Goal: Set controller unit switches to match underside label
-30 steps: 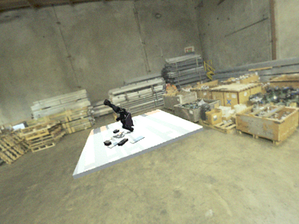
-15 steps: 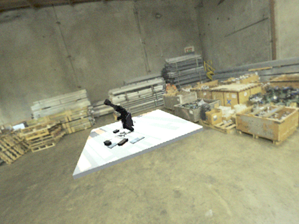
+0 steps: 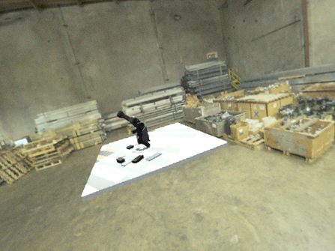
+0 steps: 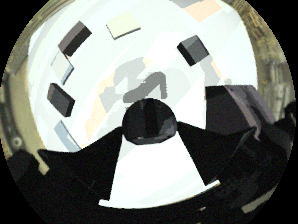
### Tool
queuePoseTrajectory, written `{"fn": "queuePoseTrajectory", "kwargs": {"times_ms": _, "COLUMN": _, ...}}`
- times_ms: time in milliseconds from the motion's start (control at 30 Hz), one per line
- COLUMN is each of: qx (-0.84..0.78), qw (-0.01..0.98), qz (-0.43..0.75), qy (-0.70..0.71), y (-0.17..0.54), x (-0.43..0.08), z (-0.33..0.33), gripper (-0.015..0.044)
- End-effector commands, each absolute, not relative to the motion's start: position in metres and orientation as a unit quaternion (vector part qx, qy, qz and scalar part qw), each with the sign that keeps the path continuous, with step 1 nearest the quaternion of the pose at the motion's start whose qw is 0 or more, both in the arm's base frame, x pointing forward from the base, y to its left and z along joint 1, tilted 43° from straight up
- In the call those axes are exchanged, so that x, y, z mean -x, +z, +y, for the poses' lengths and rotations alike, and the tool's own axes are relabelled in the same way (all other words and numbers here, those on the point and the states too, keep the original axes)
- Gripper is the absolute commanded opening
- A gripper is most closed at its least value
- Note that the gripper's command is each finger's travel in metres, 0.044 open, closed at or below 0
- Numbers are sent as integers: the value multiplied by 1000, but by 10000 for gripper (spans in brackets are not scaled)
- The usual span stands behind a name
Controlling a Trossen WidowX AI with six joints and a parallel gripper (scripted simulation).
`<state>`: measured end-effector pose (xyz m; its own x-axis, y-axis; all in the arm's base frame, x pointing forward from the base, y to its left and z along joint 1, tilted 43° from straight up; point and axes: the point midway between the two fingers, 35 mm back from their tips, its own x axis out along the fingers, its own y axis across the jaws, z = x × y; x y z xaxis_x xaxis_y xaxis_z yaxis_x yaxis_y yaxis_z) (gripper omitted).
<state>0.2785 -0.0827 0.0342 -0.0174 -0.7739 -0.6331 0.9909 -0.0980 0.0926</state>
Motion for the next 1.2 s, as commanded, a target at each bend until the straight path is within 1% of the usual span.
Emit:
{"fn": "queuePoseTrajectory", "kwargs": {"times_ms": 0, "qx": -281, "qw": 641, "qz": 195, "qy": -687, "y": 29, "x": -280, "z": -77, "gripper": 336}}
{"fn": "queuePoseTrajectory", "kwargs": {"times_ms": 1167, "qx": -255, "qw": 648, "qz": 171, "qy": -697, "y": 14, "x": -284, "z": -51, "gripper": 338}}
